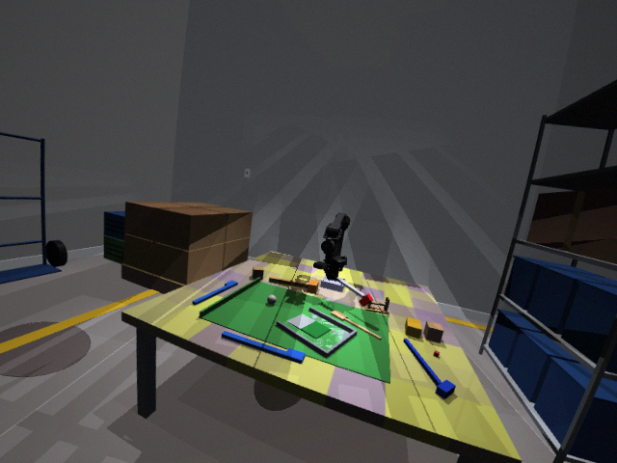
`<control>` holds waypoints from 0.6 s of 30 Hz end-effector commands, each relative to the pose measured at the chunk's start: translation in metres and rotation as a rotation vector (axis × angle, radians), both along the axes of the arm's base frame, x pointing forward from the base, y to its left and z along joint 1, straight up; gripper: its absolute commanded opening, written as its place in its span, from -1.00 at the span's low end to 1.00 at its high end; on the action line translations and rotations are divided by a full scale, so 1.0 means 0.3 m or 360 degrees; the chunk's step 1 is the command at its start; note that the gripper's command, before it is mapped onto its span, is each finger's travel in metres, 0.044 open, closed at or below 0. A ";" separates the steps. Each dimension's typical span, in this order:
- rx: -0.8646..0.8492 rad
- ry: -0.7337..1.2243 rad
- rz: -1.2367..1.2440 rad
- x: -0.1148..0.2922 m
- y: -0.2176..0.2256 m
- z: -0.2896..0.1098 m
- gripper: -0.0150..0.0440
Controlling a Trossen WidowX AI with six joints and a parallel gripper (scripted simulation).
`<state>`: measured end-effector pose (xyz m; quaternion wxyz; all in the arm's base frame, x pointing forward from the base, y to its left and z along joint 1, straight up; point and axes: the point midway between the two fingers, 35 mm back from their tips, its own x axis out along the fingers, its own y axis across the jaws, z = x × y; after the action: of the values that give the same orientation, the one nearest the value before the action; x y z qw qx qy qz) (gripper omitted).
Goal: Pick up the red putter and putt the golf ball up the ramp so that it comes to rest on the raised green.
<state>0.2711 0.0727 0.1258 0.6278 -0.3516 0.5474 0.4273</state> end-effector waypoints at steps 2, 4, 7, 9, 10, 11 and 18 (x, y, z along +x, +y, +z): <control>-0.0019 0.0012 -0.0273 0.028 -0.084 0.013 -0.49; -0.0028 0.0021 -0.0384 0.034 -0.120 0.015 -0.49; -0.0042 0.0036 -0.0551 0.041 -0.175 0.019 -0.49; -0.0051 0.0045 -0.0662 0.044 -0.212 0.021 -0.49; -0.0056 0.0050 -0.0717 0.045 -0.231 0.022 -0.49; -0.0060 0.0054 -0.0773 0.045 -0.249 0.024 -0.49; -0.0090 0.0086 -0.1162 0.039 -0.378 0.032 -0.49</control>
<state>0.2819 -0.0250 0.1322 0.7050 -0.1696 0.6565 0.2079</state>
